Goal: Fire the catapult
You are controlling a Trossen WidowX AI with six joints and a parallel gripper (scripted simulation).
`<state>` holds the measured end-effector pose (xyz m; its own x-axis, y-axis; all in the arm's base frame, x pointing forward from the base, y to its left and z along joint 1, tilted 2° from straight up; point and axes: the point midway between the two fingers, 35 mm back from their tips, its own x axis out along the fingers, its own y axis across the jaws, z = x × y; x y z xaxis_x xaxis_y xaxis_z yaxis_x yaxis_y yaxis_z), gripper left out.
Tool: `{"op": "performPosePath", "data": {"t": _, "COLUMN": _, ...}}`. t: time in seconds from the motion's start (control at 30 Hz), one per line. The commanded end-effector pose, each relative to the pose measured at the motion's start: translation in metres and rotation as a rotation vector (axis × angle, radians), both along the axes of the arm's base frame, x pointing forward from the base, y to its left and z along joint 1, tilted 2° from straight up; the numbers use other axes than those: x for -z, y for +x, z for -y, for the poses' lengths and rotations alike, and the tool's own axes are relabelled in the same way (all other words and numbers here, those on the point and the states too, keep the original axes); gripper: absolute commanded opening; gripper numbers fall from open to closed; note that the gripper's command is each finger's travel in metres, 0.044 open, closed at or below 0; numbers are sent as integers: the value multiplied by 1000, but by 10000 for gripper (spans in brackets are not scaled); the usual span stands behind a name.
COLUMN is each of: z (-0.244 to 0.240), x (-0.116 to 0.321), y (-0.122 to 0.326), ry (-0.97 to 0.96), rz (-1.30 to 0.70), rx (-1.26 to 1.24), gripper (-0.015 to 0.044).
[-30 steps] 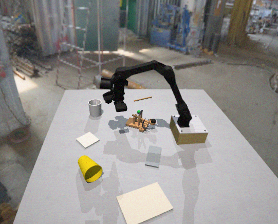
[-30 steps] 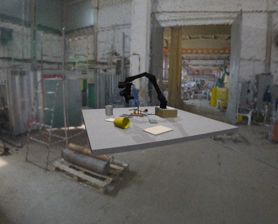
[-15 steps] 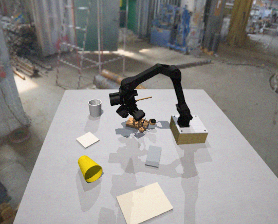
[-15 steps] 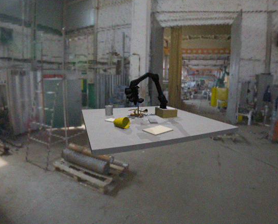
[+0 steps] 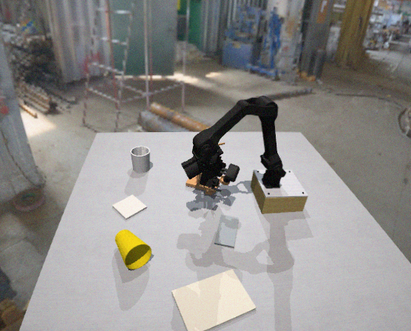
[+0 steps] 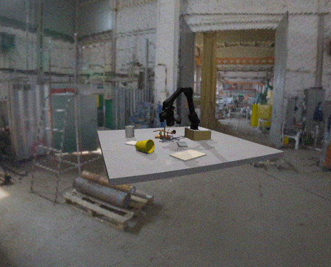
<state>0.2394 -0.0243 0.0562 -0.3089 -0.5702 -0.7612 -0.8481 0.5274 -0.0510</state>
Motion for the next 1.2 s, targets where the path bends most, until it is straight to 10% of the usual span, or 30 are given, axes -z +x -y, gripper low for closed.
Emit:
{"op": "performPosePath", "data": {"t": 0.0, "z": -1, "x": -4, "y": -20, "ry": -33, "rz": -81, "rx": -99, "gripper": 0}}
{"op": "performPosePath", "data": {"t": 1.17, "z": -2, "x": 43, "y": -21, "ry": -39, "rz": -96, "rx": -116, "gripper": 0}}
